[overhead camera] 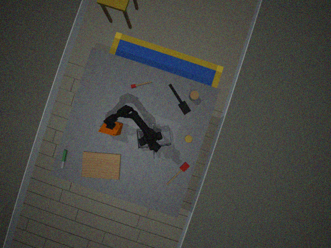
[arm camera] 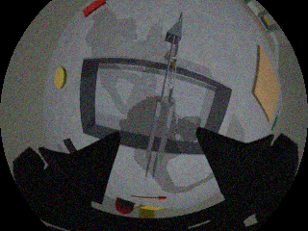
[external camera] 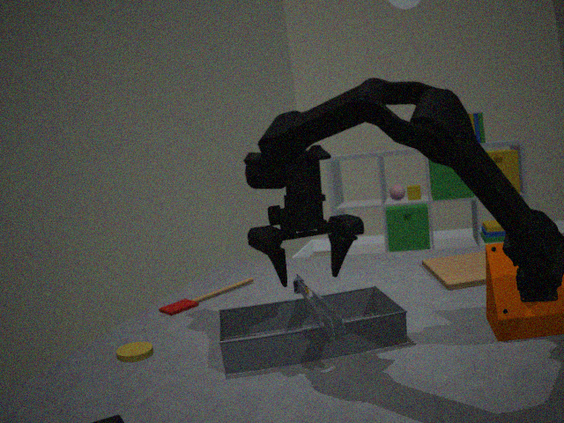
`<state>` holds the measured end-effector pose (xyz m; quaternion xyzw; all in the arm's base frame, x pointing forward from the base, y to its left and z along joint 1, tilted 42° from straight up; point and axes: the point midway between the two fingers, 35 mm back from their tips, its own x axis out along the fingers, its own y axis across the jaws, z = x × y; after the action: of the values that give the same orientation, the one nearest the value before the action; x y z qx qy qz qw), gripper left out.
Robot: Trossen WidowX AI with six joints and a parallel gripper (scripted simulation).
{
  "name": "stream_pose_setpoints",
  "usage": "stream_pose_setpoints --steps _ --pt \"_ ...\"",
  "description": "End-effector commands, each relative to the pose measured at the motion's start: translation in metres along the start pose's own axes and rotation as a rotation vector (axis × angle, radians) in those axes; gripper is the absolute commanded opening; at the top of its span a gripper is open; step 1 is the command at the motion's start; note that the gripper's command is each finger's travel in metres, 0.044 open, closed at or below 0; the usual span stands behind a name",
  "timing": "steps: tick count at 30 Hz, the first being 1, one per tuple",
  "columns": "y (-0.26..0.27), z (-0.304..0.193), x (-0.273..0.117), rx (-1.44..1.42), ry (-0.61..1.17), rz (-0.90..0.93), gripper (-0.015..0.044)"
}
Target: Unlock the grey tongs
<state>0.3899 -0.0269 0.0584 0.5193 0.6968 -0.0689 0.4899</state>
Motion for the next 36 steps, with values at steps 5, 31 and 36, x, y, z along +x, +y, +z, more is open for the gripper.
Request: stream_pose_setpoints --steps 5,31,36 --pt "-0.012 0.007 0.016 0.165 0.035 -0.028 0.0440" --pt "-0.011 0.006 0.044 0.165 0.035 -0.027 0.0440" --pt "-0.011 0.005 0.053 0.165 0.035 -0.027 0.0440"
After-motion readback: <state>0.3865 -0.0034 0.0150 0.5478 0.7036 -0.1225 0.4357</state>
